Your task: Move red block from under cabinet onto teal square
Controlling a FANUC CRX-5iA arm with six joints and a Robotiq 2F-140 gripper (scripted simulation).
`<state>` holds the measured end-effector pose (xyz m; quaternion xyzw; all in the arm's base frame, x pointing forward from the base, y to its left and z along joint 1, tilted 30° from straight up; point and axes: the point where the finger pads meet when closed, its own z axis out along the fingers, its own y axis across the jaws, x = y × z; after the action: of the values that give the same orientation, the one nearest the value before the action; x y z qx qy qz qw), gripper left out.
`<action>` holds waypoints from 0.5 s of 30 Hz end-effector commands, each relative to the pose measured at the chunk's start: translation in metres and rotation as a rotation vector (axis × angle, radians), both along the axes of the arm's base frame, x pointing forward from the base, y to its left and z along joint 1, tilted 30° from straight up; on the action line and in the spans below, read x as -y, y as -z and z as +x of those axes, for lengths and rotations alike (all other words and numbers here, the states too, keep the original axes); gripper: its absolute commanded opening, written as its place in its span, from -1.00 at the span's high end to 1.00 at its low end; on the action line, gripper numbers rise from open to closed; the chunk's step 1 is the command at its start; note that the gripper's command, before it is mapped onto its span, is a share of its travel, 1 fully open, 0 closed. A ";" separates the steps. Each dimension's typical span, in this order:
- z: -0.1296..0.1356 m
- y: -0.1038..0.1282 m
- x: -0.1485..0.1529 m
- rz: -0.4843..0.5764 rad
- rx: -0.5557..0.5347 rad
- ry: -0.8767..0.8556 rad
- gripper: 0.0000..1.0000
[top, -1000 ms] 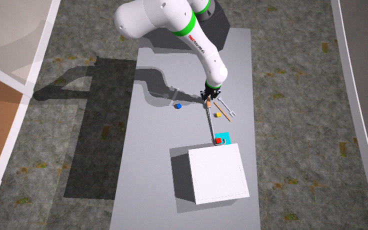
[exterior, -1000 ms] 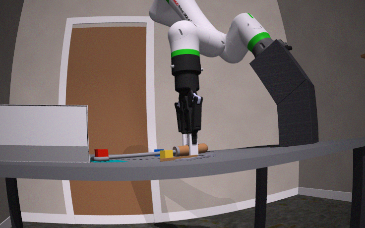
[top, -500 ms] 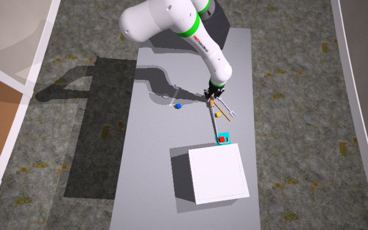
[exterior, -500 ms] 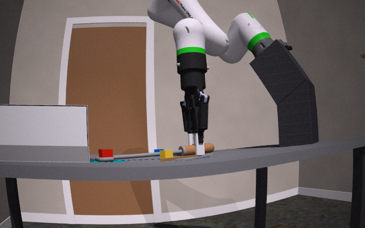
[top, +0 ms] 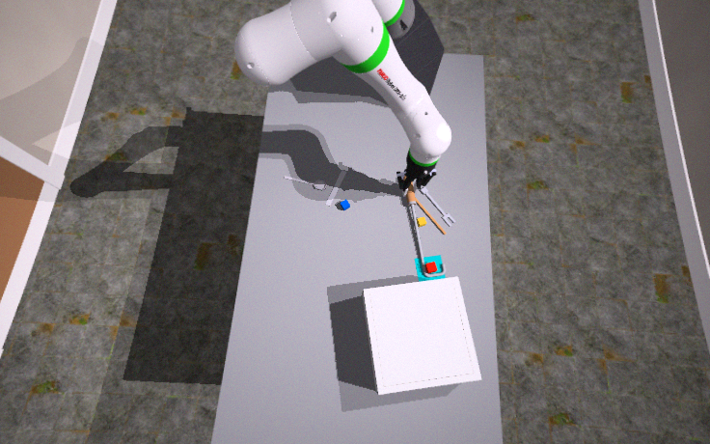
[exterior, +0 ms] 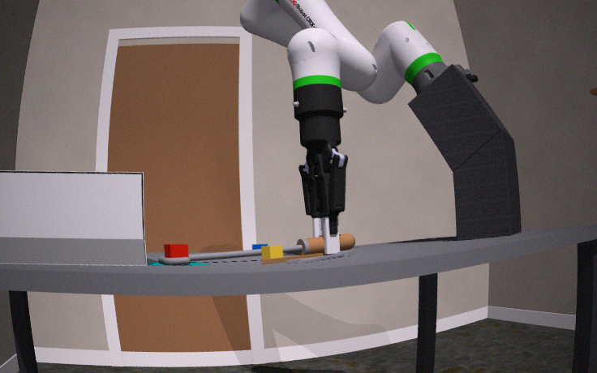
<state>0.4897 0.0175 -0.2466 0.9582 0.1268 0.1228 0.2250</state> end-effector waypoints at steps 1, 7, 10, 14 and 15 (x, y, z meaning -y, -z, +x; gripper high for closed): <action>0.000 0.000 0.000 0.000 0.000 0.000 1.00; 0.000 0.000 0.000 0.000 0.000 0.000 1.00; 0.000 0.000 0.000 0.000 0.000 0.000 1.00; 0.000 0.000 0.000 0.000 0.000 0.000 1.00; 0.000 0.000 0.000 0.000 0.000 0.000 1.00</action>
<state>0.4896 0.0177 -0.2467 0.9582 0.1268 0.1228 0.2250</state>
